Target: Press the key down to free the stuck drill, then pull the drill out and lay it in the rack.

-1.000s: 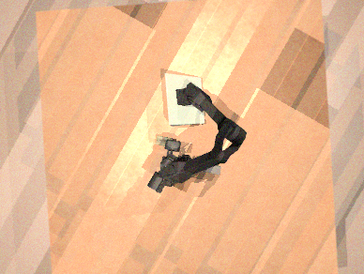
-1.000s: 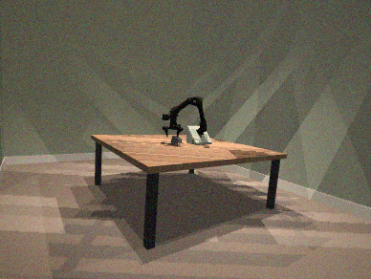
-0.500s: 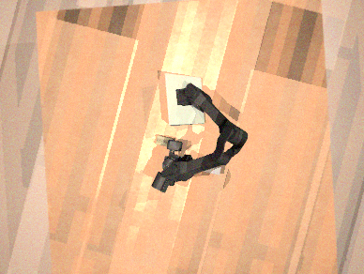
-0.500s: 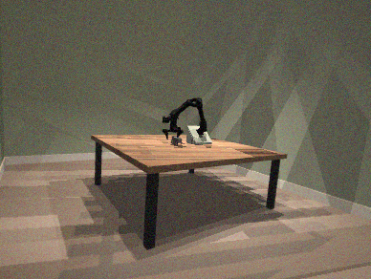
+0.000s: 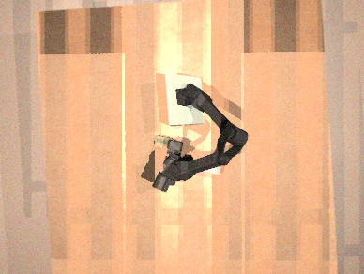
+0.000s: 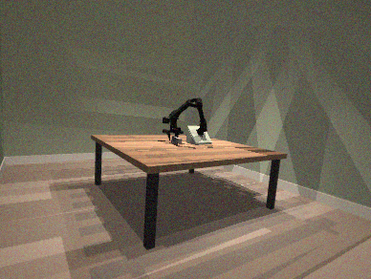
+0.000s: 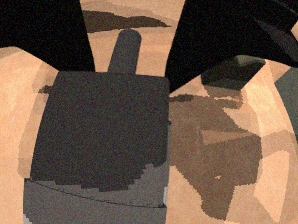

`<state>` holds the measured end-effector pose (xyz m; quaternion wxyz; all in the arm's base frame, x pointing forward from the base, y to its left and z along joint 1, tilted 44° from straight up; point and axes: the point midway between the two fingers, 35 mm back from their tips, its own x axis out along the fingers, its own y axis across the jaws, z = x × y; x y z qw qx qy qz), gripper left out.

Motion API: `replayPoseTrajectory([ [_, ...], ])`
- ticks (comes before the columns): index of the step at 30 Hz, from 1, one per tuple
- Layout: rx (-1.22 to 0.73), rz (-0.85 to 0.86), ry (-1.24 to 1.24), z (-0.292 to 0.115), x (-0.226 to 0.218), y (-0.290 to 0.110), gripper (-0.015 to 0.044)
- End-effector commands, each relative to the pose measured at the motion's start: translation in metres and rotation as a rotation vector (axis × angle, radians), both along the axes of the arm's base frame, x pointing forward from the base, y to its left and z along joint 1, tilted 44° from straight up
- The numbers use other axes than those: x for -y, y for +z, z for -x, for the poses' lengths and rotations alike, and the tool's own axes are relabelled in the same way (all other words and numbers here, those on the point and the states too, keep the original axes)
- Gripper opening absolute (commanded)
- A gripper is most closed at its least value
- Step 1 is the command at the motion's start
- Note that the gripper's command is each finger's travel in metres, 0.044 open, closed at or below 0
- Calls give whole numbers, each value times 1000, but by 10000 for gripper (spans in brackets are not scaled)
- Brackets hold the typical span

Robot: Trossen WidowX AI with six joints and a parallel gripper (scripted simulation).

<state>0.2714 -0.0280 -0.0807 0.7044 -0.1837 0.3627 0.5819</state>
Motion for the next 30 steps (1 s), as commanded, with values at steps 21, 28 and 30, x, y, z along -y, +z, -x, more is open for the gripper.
replayPoseTrajectory([
  [21,-6,-4,-6,3,6,-6,0],
  [28,-6,-3,-6,6,13,-12,0],
  [30,-6,-3,-6,6,16,-14,0],
])
